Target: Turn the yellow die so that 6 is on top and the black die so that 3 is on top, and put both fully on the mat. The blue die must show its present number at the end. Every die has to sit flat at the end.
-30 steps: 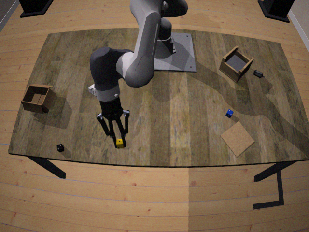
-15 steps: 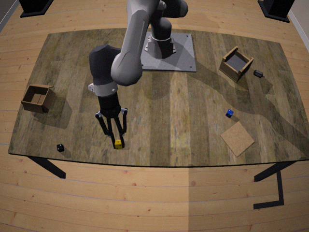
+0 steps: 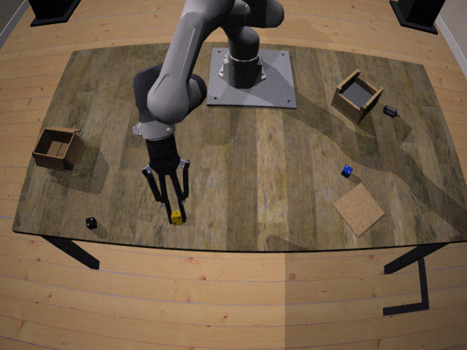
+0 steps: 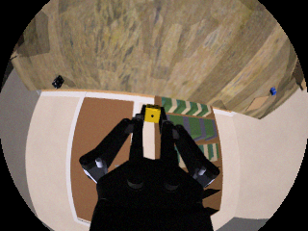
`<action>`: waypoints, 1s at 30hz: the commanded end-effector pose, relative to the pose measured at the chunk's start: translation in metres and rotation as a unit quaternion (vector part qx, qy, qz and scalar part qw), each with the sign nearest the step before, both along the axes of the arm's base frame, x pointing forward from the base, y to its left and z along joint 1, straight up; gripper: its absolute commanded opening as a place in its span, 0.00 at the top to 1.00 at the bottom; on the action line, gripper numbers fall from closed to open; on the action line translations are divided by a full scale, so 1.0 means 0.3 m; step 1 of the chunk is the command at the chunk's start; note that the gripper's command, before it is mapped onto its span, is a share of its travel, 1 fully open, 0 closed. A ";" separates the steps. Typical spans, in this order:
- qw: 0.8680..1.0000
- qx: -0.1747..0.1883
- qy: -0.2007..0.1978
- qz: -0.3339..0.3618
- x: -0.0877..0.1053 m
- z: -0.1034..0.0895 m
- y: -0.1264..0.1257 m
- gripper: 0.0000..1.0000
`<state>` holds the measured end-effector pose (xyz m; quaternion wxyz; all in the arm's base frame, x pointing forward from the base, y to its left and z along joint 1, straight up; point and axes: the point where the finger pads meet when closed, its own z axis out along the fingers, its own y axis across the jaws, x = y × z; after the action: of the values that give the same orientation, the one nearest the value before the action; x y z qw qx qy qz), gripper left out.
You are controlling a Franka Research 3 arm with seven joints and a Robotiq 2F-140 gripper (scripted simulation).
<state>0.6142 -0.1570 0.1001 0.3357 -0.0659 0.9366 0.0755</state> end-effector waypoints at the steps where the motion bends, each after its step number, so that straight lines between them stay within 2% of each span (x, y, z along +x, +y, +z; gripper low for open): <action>1: 0.996 -0.034 -0.061 0.052 0.002 0.002 0.015 0.76; 4: 0.996 -0.034 -0.066 0.051 0.002 0.002 0.014 0.76; 6: 0.995 -0.027 -0.087 0.051 -0.003 -0.003 0.016 0.76; 19: 0.987 -0.010 -0.153 0.048 -0.012 -0.013 0.016 0.76; 21: 0.987 -0.010 -0.153 0.048 -0.012 -0.013 0.016 0.76; 25: 0.981 -0.003 -0.189 0.044 -0.016 -0.014 0.012 0.76; 30: 0.980 -0.003 -0.194 0.044 -0.016 -0.014 0.010 0.76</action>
<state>0.6029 -0.1605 0.0890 0.4761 -0.0726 0.8713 0.0945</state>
